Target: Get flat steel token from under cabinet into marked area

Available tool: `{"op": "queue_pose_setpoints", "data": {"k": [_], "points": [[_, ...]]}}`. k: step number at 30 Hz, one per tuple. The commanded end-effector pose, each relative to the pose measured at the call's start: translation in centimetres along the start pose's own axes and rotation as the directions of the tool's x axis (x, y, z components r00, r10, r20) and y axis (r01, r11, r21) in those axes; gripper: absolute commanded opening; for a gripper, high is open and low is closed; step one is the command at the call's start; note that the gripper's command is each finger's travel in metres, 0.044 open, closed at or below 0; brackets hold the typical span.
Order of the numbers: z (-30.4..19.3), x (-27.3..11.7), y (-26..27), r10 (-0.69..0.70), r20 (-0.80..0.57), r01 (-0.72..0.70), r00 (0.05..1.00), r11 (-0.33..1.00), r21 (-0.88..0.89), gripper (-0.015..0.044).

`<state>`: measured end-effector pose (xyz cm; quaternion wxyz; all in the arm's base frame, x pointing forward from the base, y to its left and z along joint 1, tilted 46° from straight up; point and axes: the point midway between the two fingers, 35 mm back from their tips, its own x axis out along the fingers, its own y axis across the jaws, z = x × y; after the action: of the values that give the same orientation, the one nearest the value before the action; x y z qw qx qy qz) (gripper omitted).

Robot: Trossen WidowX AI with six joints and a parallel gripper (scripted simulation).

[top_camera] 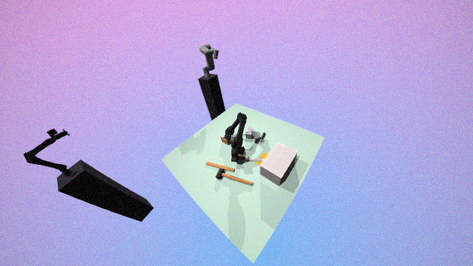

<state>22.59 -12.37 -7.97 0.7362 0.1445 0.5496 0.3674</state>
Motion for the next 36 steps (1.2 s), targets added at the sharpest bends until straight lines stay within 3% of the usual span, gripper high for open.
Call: {"op": "queue_pose_setpoints", "data": {"k": [1,36], "points": [[0.4,-0.2,0.3,-0.006,-0.002,0.006,1.000,1.000,-0.021,0.0000],[3.2,-0.2,3.5,-0.004,-0.002,0.004,1.000,0.999,-0.046,0.0000]]}}
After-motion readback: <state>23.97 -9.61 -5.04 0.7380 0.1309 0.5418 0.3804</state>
